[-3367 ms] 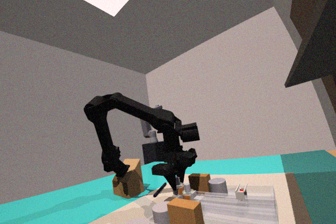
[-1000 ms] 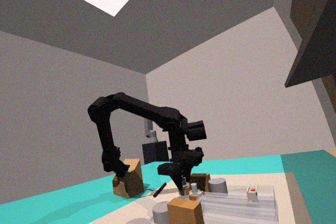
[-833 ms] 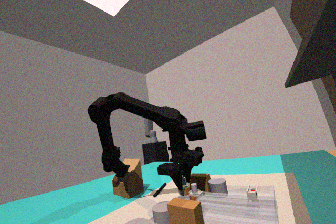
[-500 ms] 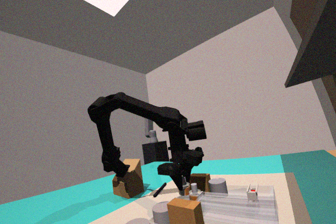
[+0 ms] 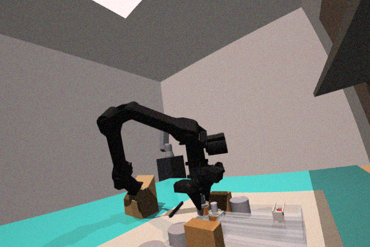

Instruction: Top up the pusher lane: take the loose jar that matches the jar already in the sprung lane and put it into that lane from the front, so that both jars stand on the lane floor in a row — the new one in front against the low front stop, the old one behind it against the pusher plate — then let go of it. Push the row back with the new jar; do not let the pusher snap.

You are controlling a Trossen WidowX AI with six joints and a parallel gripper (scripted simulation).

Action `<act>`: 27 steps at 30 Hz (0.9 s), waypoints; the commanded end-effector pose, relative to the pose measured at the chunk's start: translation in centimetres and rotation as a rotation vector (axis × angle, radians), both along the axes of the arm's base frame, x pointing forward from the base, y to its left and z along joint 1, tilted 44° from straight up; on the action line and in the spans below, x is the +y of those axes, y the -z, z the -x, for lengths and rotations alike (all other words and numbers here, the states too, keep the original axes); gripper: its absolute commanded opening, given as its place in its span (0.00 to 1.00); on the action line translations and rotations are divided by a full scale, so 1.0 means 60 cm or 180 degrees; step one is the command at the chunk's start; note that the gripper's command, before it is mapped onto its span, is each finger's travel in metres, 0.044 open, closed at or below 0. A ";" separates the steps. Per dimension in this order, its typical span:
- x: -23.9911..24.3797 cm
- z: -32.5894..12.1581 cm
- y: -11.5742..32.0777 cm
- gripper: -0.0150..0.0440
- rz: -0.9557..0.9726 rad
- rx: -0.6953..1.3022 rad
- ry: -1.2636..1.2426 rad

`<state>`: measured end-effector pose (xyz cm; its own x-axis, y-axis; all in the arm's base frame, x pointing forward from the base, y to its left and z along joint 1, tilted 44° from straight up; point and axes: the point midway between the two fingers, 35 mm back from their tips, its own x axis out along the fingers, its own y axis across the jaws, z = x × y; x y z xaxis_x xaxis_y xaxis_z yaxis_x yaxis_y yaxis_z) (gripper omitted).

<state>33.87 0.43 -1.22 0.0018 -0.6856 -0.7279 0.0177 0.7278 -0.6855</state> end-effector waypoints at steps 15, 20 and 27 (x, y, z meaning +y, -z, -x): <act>0.001 -0.015 -0.005 0.25 0.0014 -0.0072 -0.0019; 0.001 -0.016 -0.004 0.25 0.0014 -0.0072 -0.0019; -0.001 -0.016 -0.002 0.25 0.0014 -0.0072 -0.0020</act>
<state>34.19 0.41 -1.22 0.0026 -0.6852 -0.7283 0.0163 0.7283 -0.6851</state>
